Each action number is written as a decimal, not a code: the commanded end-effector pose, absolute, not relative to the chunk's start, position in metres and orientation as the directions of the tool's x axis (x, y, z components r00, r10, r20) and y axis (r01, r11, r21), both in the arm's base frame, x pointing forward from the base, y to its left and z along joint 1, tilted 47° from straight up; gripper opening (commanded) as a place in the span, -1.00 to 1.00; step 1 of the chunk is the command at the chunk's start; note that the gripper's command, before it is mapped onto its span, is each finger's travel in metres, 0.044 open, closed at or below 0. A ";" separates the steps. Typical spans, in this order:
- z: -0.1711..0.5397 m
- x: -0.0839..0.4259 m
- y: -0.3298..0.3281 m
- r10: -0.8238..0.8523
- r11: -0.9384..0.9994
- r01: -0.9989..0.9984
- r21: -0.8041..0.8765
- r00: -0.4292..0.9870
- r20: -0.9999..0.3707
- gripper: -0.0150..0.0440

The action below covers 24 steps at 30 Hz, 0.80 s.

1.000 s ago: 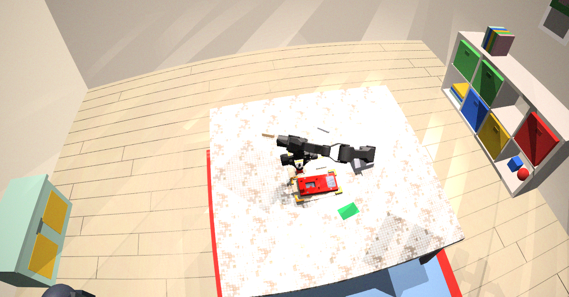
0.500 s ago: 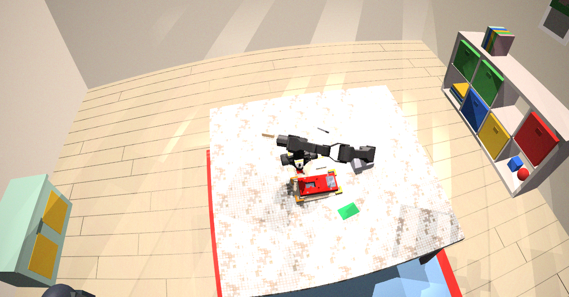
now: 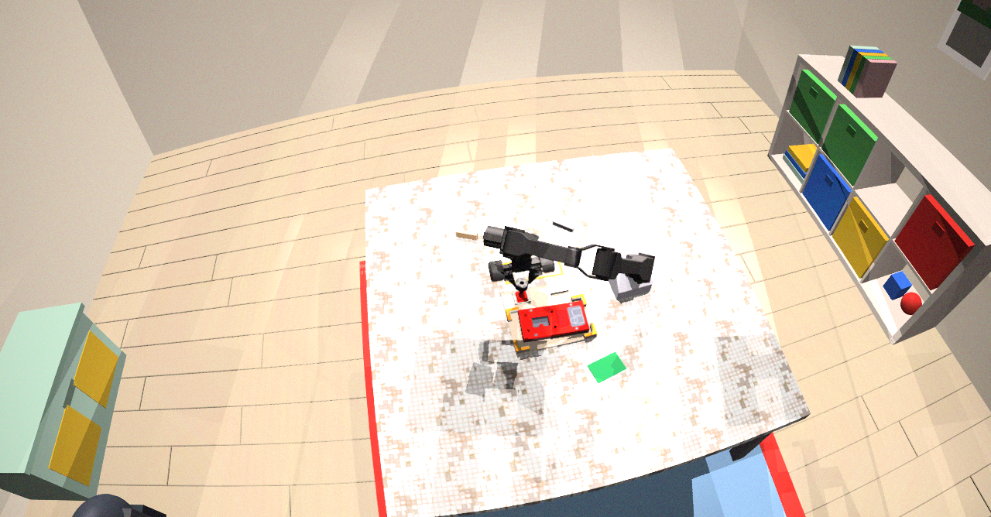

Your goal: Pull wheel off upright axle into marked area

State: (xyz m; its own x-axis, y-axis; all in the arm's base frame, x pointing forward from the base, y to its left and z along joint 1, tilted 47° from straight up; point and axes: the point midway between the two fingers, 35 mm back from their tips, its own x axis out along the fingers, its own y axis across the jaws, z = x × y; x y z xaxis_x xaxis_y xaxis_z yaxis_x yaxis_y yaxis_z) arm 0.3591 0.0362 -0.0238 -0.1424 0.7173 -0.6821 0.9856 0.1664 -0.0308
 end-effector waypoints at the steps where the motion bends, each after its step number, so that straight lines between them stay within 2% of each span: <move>1: -0.020 0.361 0.032 0.715 0.167 0.986 -0.021 -0.135 -0.686 -0.49; 14: 0.004 0.364 0.009 0.714 0.166 0.986 -0.021 -0.135 -0.687 -0.49; 24: -0.035 0.348 -0.028 0.709 0.161 0.987 -0.025 -0.133 -0.693 -0.49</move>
State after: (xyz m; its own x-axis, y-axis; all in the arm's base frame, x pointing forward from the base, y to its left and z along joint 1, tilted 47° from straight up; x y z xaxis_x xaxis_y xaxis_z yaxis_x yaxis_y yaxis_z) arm 0.3567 -0.0080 -0.0198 -0.1335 0.7121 -0.6892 0.9861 0.1651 -0.0205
